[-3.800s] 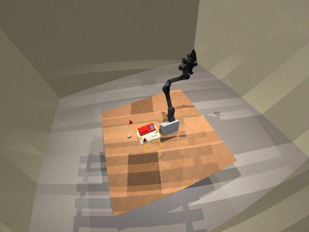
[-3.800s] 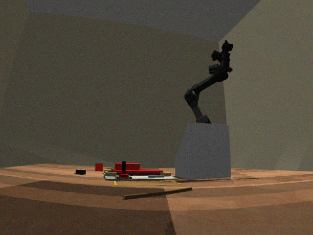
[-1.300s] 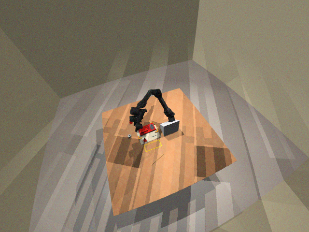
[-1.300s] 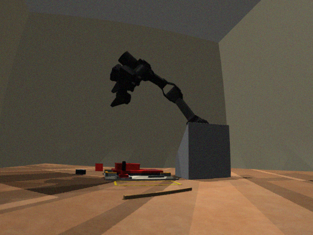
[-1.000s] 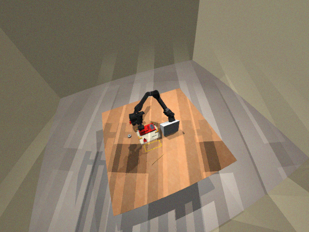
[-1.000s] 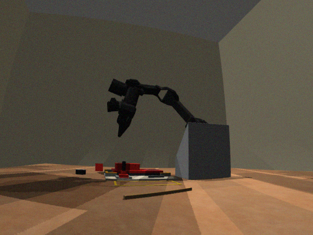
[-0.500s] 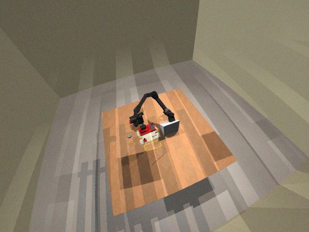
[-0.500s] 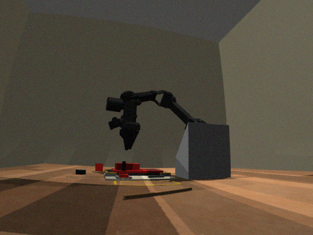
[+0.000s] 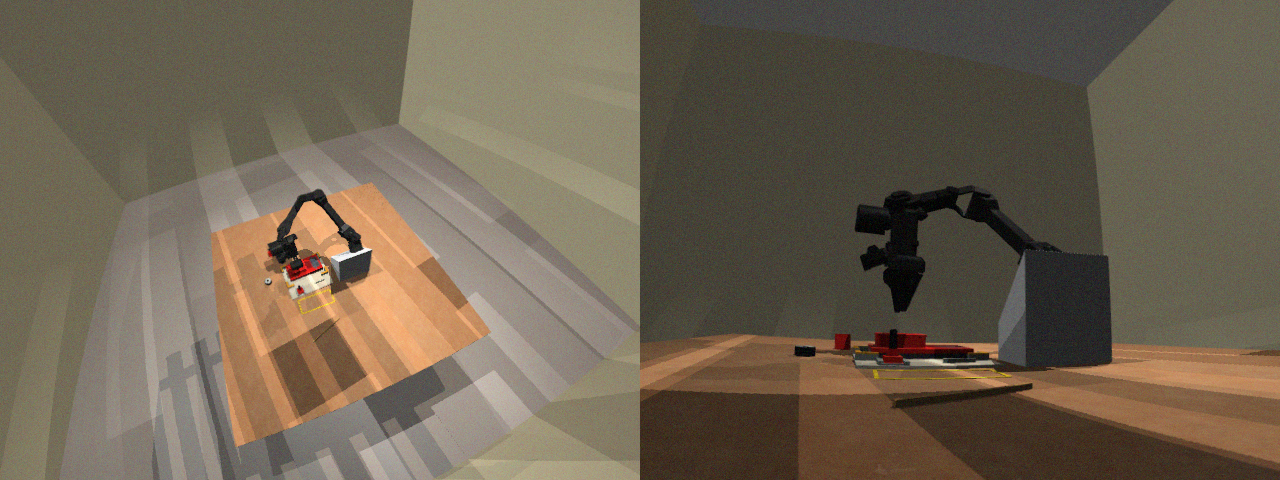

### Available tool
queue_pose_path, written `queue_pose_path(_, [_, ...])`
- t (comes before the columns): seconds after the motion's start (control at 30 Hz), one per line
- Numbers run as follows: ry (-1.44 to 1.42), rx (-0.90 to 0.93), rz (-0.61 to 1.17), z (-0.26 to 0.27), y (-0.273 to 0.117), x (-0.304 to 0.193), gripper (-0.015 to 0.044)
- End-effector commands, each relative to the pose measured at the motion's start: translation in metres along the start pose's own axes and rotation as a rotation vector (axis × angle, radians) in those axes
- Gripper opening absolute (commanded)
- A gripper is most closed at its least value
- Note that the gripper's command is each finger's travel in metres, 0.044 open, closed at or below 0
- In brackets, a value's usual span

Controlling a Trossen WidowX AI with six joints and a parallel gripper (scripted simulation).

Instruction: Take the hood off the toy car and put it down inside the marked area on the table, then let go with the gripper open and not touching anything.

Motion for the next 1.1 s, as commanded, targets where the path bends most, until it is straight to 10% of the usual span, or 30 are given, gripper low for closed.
queue_pose_path(0.0, [-0.008,-0.007,0.003,0.000,0.005,-0.001,0.0440])
queue_pose_path(1.07, [-0.008,-0.008,0.003,-0.002,0.032,-0.001,0.0440])
Point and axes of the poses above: the point midway between the two fingers, 35 mm back from their tips, its own y axis out along the fingers, its own z axis across the jaws, x = y × z, the point moved 2 cm from there along -y, back along the fingers, and after that the axes turned 4 degrees about y, right-handed, at the moved point
